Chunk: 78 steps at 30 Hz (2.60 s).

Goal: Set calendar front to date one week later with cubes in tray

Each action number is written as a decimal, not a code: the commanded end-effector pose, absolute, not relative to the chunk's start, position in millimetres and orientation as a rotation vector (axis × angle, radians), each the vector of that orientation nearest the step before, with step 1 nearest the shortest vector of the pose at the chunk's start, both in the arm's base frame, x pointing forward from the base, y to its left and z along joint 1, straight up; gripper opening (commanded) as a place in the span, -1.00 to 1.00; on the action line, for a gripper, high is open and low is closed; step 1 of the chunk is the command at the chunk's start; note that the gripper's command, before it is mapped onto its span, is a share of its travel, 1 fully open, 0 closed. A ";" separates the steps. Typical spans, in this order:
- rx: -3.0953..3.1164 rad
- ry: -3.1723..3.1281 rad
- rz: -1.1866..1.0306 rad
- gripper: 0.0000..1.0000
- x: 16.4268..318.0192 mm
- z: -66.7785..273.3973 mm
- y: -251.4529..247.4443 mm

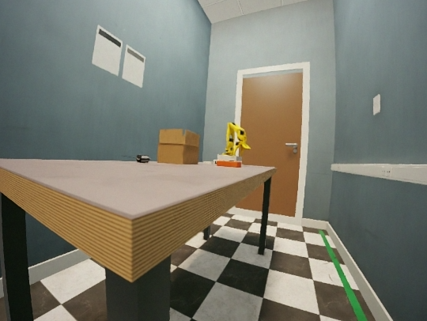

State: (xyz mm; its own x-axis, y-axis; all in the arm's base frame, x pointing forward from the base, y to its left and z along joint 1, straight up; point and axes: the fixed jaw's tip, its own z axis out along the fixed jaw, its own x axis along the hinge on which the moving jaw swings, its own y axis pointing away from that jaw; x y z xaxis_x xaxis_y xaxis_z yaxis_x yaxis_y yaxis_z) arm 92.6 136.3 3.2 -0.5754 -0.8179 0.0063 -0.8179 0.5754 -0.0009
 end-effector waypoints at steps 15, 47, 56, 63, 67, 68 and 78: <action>1.477 -2.785 -0.008 -0.29 93.1 7.6 139.4; 1.676 -3.159 -0.402 -0.30 114.8 86.2 168.7; 1.681 -3.160 -0.405 -0.30 114.9 86.9 168.8; 1.743 -3.134 -0.388 -0.30 114.9 86.2 168.4; 1.828 -3.095 -0.365 -0.30 115.1 85.2 167.7; 1.828 -3.095 -0.365 -0.30 115.1 85.2 167.7; 2.159 -2.909 -0.267 -0.30 115.7 81.0 165.0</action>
